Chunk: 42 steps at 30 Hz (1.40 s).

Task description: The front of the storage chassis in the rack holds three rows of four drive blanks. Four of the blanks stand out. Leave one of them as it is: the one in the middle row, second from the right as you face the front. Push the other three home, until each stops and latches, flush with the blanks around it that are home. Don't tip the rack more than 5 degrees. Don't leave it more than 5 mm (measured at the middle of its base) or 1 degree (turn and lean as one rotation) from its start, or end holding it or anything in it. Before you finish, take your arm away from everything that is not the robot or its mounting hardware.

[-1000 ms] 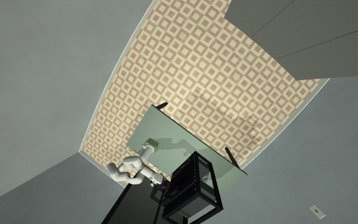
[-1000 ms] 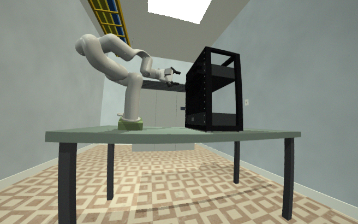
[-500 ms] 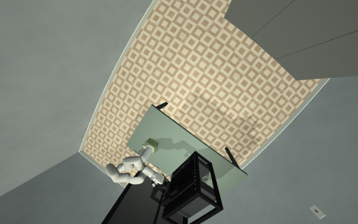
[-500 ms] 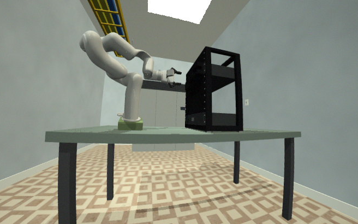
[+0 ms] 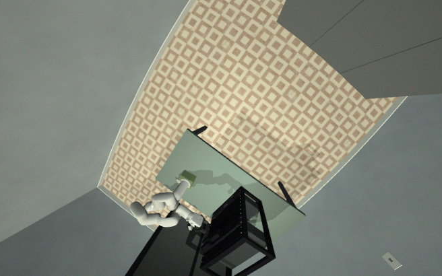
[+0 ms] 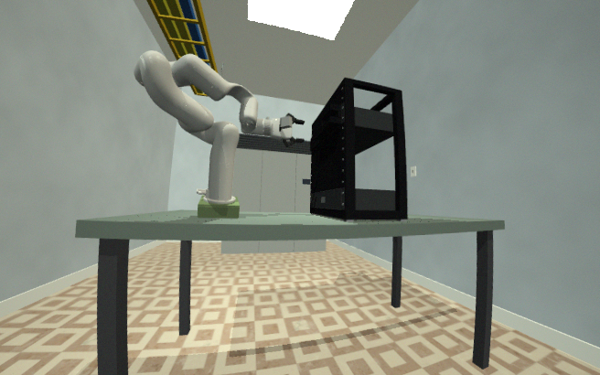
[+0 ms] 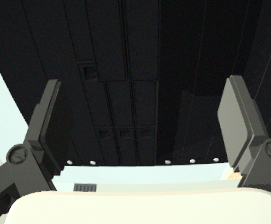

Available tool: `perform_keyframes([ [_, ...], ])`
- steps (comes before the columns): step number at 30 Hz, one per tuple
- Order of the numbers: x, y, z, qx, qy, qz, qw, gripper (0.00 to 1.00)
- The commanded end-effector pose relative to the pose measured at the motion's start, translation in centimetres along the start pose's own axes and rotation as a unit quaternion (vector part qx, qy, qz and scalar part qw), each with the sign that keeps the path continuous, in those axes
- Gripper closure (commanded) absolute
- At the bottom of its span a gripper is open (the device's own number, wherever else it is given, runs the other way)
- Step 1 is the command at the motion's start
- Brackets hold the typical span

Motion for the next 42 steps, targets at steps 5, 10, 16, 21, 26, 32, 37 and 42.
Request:
perform_keyframes([
  [5,0.0,-0.1,-0.1,-0.001,-0.001,0.001,1.0,0.0],
  [10,0.1,-0.4,-0.1,-0.001,-0.001,0.001,1.0,0.0],
  [16,0.6,-1.7,-0.2,-0.001,-0.001,0.001,1.0,0.0],
  [21,1.0,-2.6,-0.2,-0.001,-0.001,0.001,1.0,0.0],
  [26,1.6,-4.2,-0.3,-0.001,-0.001,0.001,1.0,0.0],
  [32,2.3,-5.9,-0.3,-0.001,-0.001,0.001,1.0,0.0],
  [37,2.7,-6.8,-0.3,-0.001,-0.001,0.001,1.0,0.0],
  [42,3.0,-7.7,-0.4,-0.001,-0.001,0.001,1.0,0.0],
])
Point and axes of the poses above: the point where the finger pads meet when closed, its own x axis back along the fingers, its own z axis across the jaws, y = z × x, the point moved 8 cm from there along x, back along the fingers, and after that the axes turned 9 degrees about x, right-handed, at the moved point
